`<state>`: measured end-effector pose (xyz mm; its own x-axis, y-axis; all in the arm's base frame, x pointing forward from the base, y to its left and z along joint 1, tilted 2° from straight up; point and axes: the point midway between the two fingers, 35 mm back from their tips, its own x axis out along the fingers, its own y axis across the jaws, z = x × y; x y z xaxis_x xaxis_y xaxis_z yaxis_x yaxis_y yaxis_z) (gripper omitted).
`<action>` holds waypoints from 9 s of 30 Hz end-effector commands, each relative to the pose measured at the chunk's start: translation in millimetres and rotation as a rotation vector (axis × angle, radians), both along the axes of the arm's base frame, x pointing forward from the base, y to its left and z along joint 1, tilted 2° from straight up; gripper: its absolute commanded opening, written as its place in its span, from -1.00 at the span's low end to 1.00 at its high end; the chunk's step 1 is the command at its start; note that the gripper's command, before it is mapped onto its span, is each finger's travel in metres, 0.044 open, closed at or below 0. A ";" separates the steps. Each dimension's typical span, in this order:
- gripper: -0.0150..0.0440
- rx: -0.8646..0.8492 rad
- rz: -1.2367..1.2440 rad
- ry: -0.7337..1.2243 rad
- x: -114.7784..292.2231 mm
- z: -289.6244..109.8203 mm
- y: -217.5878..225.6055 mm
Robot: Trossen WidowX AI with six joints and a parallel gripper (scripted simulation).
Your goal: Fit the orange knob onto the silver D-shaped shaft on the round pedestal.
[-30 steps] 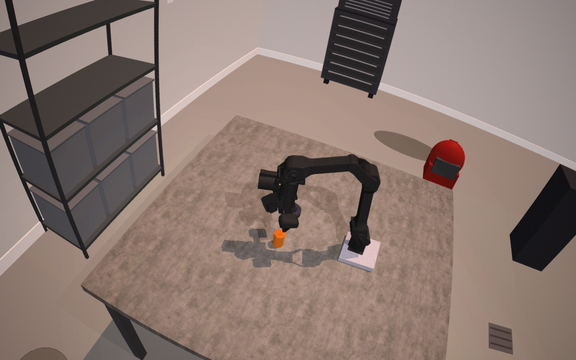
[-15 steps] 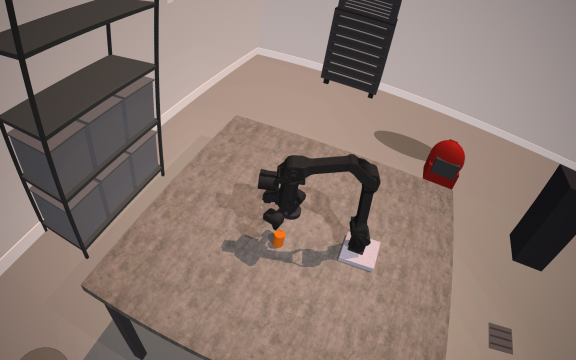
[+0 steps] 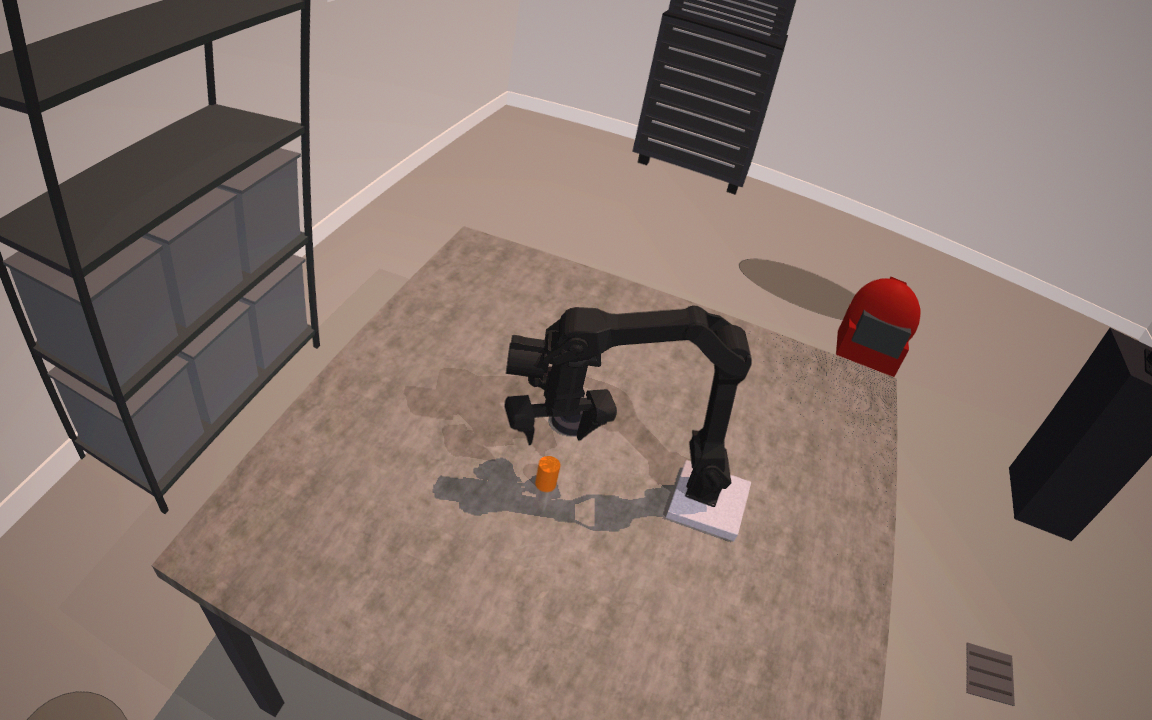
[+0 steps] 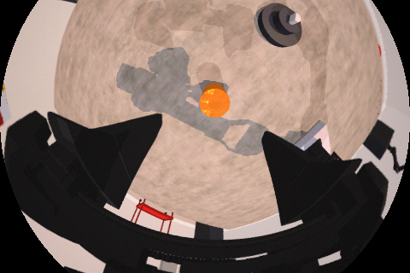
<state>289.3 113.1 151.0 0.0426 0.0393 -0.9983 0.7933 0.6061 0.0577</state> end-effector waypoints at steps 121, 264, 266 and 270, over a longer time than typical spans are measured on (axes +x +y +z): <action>-0.49 0.018 -0.550 0.023 0.9 4.5 11.6; -0.49 0.197 -0.538 -0.439 -39.6 53.9 -9.9; -0.49 0.182 -0.538 -0.401 -38.4 50.7 -9.7; -0.49 0.151 -0.539 -0.326 -35.8 44.2 -9.2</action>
